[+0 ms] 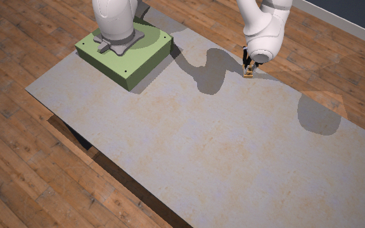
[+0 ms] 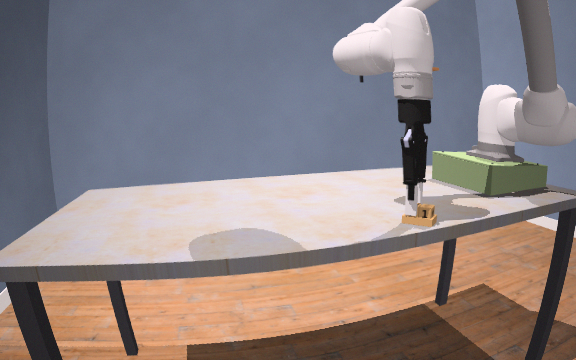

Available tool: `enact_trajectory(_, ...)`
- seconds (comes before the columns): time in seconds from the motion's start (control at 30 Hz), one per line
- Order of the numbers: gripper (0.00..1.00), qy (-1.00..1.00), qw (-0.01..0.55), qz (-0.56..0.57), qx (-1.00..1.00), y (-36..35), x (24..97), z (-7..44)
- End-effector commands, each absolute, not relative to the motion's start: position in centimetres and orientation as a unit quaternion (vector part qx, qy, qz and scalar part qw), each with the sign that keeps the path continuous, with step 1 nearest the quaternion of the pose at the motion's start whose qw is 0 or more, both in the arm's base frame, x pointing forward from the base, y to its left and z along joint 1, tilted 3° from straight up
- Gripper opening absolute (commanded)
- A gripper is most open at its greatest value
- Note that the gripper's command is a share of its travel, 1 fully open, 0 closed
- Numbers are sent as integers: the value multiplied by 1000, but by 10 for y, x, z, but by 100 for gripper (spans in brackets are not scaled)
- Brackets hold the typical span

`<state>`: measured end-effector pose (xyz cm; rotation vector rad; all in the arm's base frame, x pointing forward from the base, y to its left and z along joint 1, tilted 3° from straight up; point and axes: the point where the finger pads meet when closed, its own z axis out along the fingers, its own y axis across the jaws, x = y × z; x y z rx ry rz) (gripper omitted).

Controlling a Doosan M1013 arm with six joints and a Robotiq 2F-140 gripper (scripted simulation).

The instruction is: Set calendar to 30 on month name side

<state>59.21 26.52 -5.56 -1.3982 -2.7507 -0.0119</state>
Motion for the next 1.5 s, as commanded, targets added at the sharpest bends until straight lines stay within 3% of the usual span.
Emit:
enact_trajectory(0.0,24,-891,28,-4,-453,265,592,-55)
enact_trajectory(0.7,24,-891,28,-4,-453,265,592,-55)
enact_trajectory(1.2,35,-891,28,-4,-453,265,592,-55)
enact_trajectory(1.47,35,-891,28,-4,-453,265,592,-55)
